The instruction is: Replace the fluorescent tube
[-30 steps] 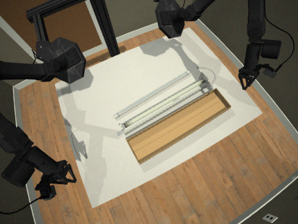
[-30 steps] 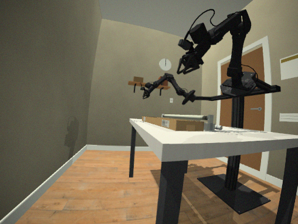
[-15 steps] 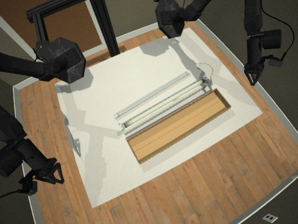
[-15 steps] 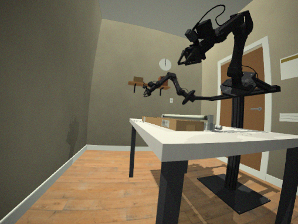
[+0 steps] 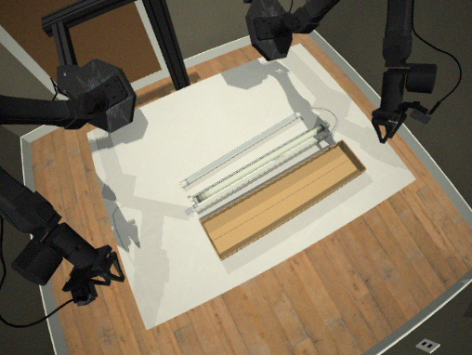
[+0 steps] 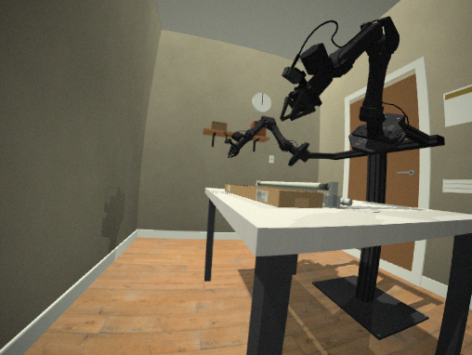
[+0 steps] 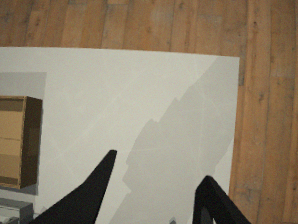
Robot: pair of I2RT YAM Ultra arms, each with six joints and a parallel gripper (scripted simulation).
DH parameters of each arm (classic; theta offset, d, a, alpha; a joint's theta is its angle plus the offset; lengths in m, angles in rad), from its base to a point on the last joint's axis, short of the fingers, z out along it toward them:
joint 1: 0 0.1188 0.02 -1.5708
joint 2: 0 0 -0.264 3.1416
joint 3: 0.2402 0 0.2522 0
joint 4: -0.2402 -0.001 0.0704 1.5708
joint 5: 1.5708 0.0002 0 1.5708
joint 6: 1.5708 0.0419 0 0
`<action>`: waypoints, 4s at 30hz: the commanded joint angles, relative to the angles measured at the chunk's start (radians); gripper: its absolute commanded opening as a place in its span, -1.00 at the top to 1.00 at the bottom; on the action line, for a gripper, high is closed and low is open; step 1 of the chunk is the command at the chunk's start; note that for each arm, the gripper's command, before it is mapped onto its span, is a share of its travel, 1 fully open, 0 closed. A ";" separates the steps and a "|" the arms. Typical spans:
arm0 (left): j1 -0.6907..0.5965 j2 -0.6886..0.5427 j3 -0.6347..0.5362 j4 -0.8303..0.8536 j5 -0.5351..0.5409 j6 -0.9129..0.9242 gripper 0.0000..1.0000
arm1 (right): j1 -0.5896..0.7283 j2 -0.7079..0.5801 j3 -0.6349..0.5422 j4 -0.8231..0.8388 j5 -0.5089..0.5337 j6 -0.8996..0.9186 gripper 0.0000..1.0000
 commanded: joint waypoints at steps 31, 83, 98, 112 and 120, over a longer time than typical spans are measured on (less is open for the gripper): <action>-0.328 0.496 0.075 -0.303 -0.430 0.763 0.02 | 0.498 0.725 0.171 -0.211 0.569 -0.790 0.02; -0.343 0.833 0.071 -0.163 -0.524 1.139 0.02 | 0.578 1.133 0.237 -0.035 0.693 -1.192 0.02; -0.370 0.798 0.070 -0.190 -0.528 1.123 0.78 | 0.609 1.111 0.222 -0.073 0.697 -1.175 0.02; -0.370 0.798 0.070 -0.190 -0.528 1.123 0.78 | 0.609 1.111 0.222 -0.073 0.697 -1.175 0.78; -0.370 0.798 0.070 -0.190 -0.528 1.123 0.78 | 0.609 1.111 0.222 -0.093 0.697 -1.168 0.78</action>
